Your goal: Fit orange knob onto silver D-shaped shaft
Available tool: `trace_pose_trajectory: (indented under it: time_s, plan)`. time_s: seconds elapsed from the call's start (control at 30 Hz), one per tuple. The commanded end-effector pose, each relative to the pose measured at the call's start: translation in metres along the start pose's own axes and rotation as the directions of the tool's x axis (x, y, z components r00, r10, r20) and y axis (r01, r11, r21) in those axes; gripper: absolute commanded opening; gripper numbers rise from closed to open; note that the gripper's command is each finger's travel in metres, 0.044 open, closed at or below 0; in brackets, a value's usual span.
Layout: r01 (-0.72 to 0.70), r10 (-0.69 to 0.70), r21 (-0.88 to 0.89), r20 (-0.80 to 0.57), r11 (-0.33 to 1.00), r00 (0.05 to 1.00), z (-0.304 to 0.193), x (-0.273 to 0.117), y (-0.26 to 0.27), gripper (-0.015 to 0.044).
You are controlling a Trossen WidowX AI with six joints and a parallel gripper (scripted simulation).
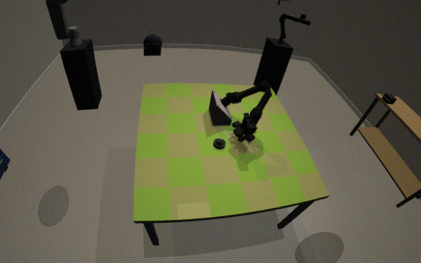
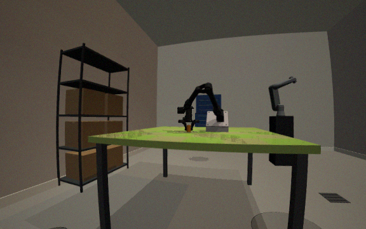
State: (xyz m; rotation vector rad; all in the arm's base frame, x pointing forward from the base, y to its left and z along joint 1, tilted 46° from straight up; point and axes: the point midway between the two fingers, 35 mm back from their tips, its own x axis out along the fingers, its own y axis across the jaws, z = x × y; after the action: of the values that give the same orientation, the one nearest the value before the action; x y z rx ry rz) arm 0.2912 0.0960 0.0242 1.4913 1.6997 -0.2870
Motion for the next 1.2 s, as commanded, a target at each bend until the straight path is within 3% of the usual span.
trace_pose_trajectory:
  time_s: [0.0,0.33,0.6,1.17]
  plan:
    - [0.0,0.0,-0.001,0.0,1.0,1.0,0.0,0.0,0.0,0.024]
    - [0.0,0.0,-0.001,0.0,1.0,1.0,0.0,0.0,0.0,0.024]
    - [-0.002,0.002,0.003,-0.001,1.0,1.0,0.001,-0.081,0.0,0.044]
    - [-0.002,0.002,0.003,-0.001,1.0,1.0,0.001,-0.062,0.0,0.044]
